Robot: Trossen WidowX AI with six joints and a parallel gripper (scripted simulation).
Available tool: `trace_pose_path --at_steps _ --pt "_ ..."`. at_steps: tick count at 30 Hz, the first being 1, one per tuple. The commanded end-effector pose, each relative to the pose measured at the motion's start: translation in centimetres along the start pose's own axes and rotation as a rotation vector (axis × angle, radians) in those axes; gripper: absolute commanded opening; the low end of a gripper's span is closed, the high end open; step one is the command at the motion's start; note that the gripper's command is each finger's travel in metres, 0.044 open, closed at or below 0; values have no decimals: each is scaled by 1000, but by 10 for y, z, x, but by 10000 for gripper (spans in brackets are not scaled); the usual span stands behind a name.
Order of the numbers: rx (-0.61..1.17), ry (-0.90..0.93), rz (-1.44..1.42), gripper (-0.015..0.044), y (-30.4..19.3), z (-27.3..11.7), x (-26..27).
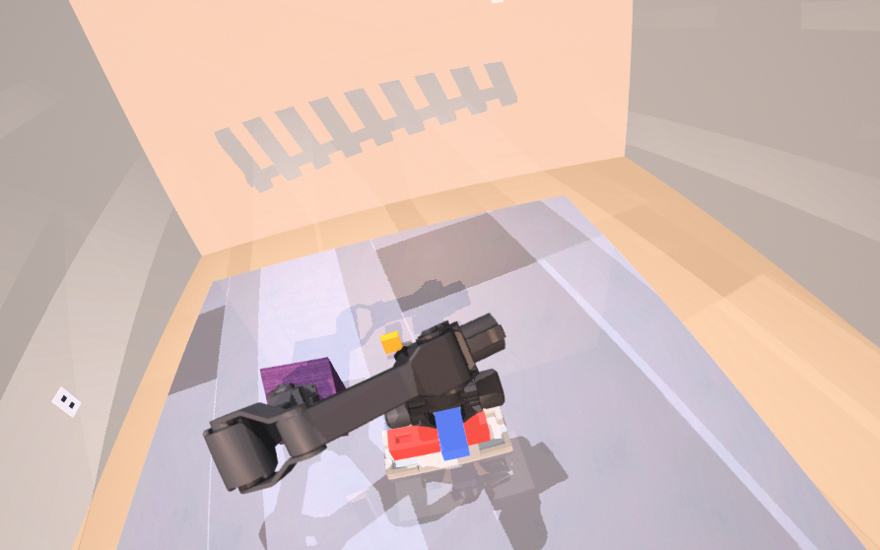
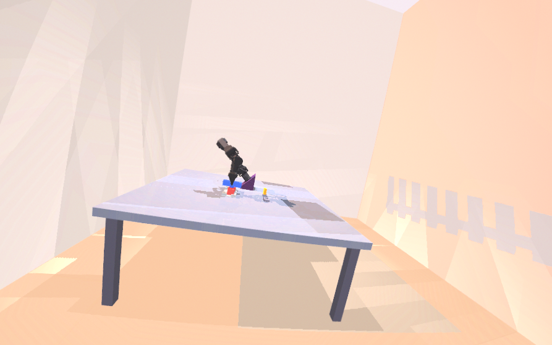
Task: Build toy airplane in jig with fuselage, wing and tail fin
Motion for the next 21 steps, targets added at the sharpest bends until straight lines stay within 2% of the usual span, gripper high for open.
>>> trace_pose_path --at_steps 1,2,17,21 --pt "0 0 1 78 0 0 0" --pt "0 0 1 52 0 0 0" --pt "0 0 1 440 0 0 0" --pt "0 0 1 440 0 0 0"
Point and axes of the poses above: the point midway between the two fingers, 35 mm back from their tips, its own z axis out along the fingers, its own x axis across the jaws, y = z × x, the point moved 3 cm from there along -z, back along the fingers, and after that the axes turned 2 degrees about z, right-handed, at the moved point
